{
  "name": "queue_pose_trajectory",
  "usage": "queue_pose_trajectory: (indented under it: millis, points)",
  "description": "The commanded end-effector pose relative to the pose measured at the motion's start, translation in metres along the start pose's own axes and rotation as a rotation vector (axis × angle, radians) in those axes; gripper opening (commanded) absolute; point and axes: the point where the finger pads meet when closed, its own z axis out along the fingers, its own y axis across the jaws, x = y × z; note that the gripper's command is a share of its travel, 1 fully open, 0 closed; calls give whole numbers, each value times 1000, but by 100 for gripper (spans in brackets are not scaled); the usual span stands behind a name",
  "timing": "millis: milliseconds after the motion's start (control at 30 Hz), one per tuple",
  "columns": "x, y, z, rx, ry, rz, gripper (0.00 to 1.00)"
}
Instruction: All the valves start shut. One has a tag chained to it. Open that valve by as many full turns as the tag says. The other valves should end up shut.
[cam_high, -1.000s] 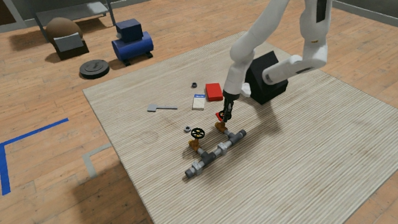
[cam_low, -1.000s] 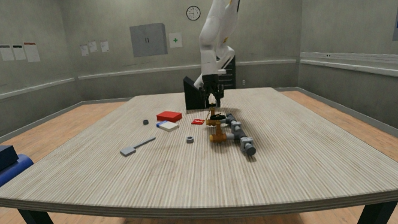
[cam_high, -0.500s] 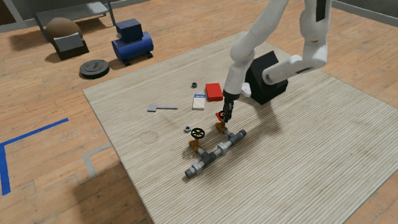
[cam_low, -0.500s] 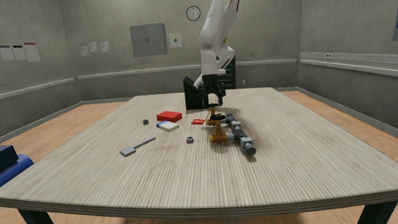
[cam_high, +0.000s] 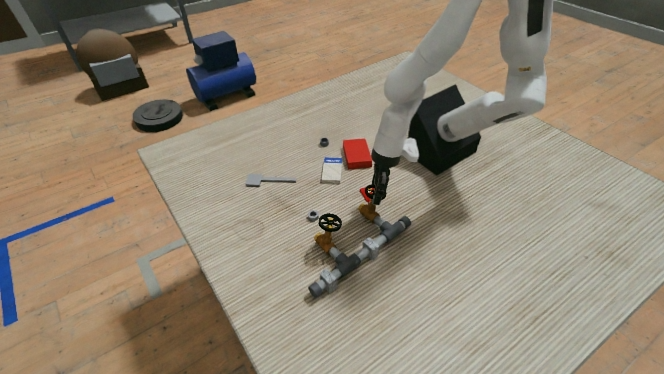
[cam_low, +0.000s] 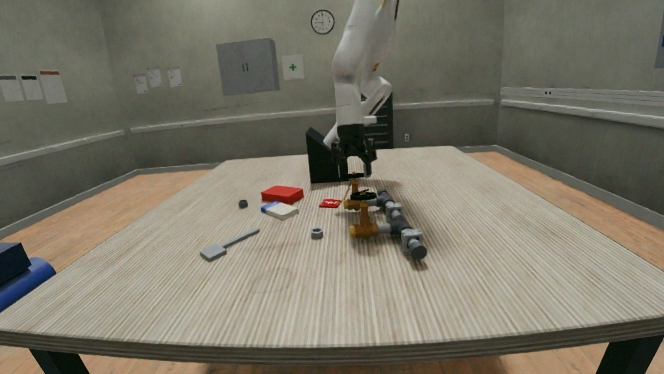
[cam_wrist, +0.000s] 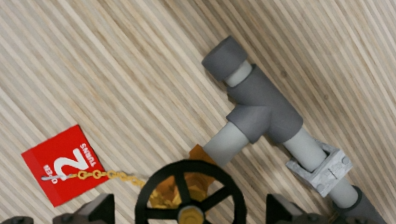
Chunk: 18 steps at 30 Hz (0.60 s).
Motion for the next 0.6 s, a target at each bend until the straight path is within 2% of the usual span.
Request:
queue_pose_trajectory:
  millis: [0,367,567]
  points:
    - [-1,0,0,0,-1,14,100]
    - [-1,0,0,0,-1,224,100]
    - [-1,0,0,-1,-1,456,100]
